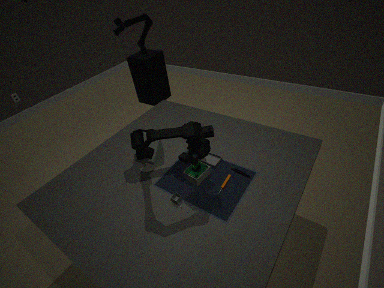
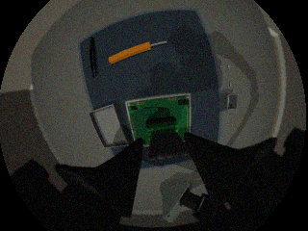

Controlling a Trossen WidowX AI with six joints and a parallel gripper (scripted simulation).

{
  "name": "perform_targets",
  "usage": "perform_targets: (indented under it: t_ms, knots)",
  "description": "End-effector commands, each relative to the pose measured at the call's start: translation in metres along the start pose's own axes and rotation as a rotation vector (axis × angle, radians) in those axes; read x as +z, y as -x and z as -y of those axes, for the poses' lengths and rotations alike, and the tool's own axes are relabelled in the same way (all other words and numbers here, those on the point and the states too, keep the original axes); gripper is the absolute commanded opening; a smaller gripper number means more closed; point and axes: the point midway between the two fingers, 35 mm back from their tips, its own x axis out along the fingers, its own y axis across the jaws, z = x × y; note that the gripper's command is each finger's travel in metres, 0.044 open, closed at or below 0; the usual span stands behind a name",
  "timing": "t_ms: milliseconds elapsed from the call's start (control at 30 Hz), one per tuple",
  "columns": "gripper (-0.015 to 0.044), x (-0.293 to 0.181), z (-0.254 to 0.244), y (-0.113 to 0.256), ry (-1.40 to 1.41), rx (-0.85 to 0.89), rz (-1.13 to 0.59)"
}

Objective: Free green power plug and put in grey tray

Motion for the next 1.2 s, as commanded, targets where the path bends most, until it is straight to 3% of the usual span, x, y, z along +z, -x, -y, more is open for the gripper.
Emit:
perform_targets:
  t_ms: [0,100,433,767,1167]
  knots:
    - [0.0249,0.0,0.001,-0.006,0.006,-0.005,0.003]
    - [0.0249,0.0,0.001,-0.006,0.006,-0.005,0.003]
    - [0.0,0.0,0.001,-0.006,0.006,-0.005,0.003]
    - [0.0,0.0,0.001,-0.006,0.006,-0.005,0.003]
    - [0.0,-0.001,-0.007,0.021,0.006,-0.094,0.003]
